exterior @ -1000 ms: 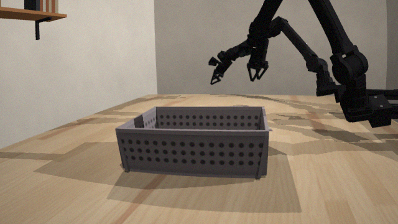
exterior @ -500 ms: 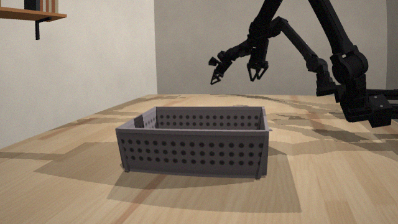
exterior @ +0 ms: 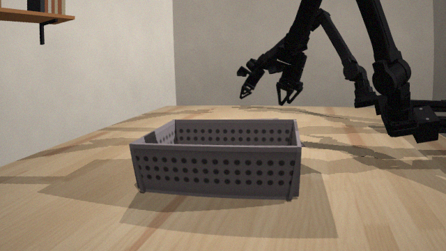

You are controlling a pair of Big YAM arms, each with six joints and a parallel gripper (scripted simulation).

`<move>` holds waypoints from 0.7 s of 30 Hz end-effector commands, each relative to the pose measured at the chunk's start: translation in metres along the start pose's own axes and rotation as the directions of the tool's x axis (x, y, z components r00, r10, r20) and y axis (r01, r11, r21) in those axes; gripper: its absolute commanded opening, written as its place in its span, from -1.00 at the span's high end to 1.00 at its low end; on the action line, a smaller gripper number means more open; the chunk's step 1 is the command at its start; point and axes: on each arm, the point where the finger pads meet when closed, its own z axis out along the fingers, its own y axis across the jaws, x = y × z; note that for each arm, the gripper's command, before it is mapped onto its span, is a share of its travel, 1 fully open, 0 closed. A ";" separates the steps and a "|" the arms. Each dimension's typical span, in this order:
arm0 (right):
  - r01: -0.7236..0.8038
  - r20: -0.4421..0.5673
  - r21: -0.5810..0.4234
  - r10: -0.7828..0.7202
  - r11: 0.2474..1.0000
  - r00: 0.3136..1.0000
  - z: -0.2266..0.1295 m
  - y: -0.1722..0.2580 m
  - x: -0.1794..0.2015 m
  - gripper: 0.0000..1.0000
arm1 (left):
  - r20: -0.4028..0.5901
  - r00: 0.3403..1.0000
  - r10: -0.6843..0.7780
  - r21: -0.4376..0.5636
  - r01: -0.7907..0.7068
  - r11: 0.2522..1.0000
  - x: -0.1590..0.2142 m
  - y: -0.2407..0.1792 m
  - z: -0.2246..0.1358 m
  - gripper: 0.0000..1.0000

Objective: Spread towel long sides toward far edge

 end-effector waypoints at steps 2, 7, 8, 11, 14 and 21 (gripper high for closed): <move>-0.074 0.082 0.043 0.070 0.996 0.994 -0.037 0.034 -0.036 -1.00 | 0.128 0.992 0.010 0.049 -0.016 0.999 -0.028 0.038 -0.014 -1.00; -0.167 0.060 0.028 0.165 0.986 0.984 -0.068 0.132 -0.016 -1.00 | 0.207 0.978 -0.010 0.026 0.004 1.000 -0.008 0.108 -0.002 -1.00; -0.187 0.055 0.025 0.185 0.982 0.981 -0.075 0.155 -0.011 -1.00 | 0.222 0.975 -0.015 0.021 0.011 1.000 -0.004 0.122 0.000 -1.00; -0.228 0.041 0.019 0.228 0.973 0.973 -0.092 0.205 0.000 -1.00 | 0.255 0.966 -0.031 0.013 0.028 1.000 0.004 0.152 0.005 -1.00; -0.265 0.027 0.016 0.265 0.964 0.964 -0.109 0.254 0.011 -1.00 | 0.284 0.958 -0.049 0.010 0.049 0.999 0.012 0.179 0.010 -1.00; -0.294 0.012 0.014 0.294 0.956 0.956 -0.125 0.303 0.022 -1.00 | 0.316 0.946 -0.077 0.013 0.077 0.997 0.013 0.202 0.012 -1.00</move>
